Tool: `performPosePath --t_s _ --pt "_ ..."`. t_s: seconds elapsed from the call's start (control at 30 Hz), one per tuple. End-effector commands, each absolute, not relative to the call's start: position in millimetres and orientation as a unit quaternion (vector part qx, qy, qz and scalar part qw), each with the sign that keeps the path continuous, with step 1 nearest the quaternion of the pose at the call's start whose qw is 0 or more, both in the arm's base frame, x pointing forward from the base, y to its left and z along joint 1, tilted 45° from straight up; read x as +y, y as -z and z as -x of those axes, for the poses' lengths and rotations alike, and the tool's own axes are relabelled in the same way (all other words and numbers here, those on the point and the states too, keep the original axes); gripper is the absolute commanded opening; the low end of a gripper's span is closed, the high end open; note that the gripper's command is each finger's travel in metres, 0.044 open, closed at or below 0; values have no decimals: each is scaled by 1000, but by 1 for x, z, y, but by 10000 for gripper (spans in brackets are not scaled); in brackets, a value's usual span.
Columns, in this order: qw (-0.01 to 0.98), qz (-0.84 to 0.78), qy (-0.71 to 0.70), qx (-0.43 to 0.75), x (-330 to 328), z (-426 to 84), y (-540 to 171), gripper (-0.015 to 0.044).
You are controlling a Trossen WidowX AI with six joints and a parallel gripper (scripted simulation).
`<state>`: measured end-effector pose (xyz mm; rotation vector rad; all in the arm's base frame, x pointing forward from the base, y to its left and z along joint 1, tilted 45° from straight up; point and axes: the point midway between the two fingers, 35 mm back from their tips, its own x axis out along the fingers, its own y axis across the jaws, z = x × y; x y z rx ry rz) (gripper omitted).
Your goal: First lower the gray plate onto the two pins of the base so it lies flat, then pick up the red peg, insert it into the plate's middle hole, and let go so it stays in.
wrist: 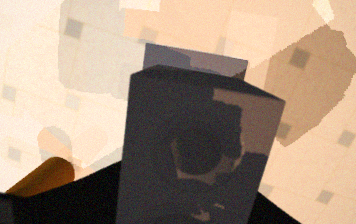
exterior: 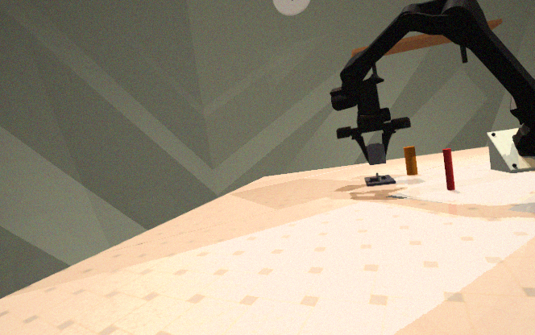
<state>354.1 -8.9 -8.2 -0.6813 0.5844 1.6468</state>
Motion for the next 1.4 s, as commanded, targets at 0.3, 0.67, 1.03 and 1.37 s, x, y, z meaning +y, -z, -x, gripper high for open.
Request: performPosePath --t_s 0.3,0.67,1.03,1.37 --pt "591 295 -707 251 -7 -353 14 0" --pt "591 295 -707 251 3 -351 25 0" --pt "591 295 -708 251 15 -349 37 0" --pt "589 297 -708 251 12 -350 35 53"
